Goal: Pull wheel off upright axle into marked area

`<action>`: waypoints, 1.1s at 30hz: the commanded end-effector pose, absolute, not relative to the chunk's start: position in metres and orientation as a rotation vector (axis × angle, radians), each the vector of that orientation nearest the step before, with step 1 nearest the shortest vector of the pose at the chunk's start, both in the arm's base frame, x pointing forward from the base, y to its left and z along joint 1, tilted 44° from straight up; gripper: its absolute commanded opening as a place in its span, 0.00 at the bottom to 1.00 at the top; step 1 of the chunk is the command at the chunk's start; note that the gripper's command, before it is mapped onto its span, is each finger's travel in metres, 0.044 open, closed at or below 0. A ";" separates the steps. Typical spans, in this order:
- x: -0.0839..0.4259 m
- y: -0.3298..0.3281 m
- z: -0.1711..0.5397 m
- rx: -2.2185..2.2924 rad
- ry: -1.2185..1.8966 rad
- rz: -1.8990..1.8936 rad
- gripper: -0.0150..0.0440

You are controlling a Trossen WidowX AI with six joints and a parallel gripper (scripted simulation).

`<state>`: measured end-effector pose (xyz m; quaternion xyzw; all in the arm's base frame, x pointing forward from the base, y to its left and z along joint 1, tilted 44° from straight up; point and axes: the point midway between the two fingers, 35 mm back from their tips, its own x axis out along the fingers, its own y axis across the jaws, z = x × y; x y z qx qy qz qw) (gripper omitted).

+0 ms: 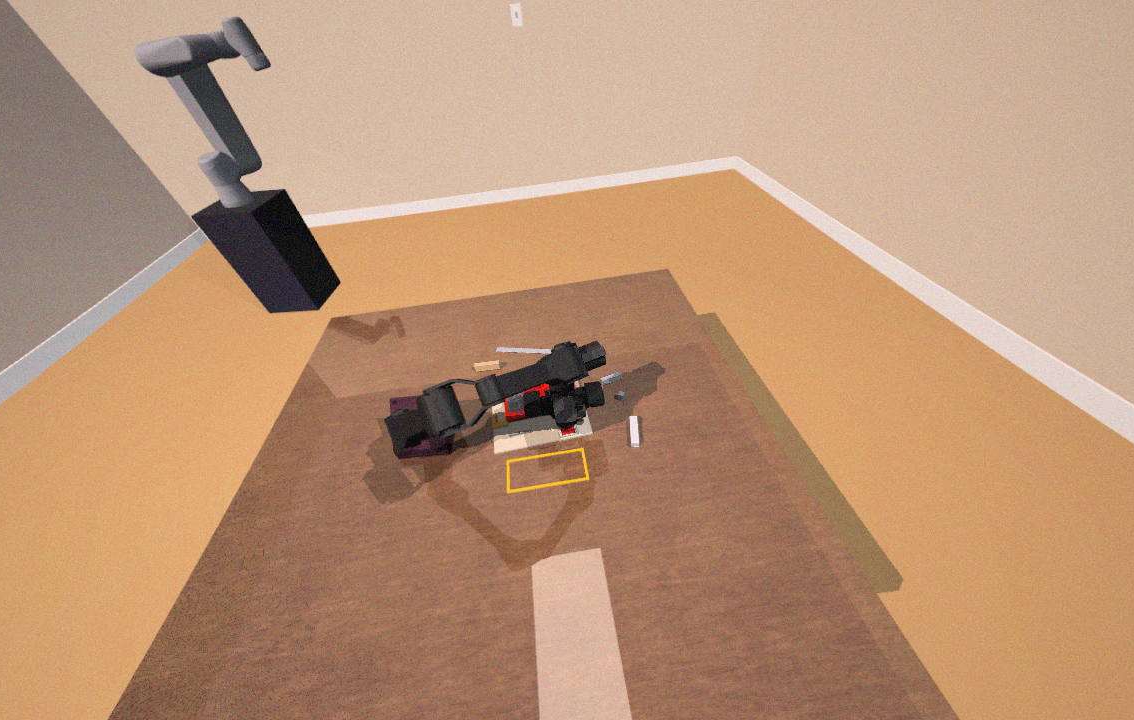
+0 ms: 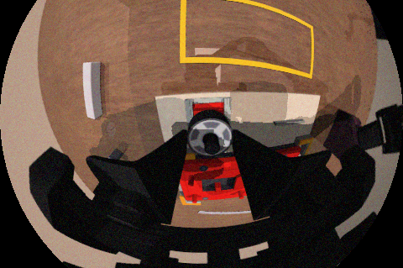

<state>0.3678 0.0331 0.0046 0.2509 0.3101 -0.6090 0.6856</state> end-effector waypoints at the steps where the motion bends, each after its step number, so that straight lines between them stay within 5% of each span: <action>1: 0.368 0.033 0.005 0.564 0.694 -1.367 0.55; 9: 0.368 0.033 0.006 0.564 0.694 -1.366 0.26; 33: 0.368 0.039 0.011 0.562 0.694 -1.365 0.25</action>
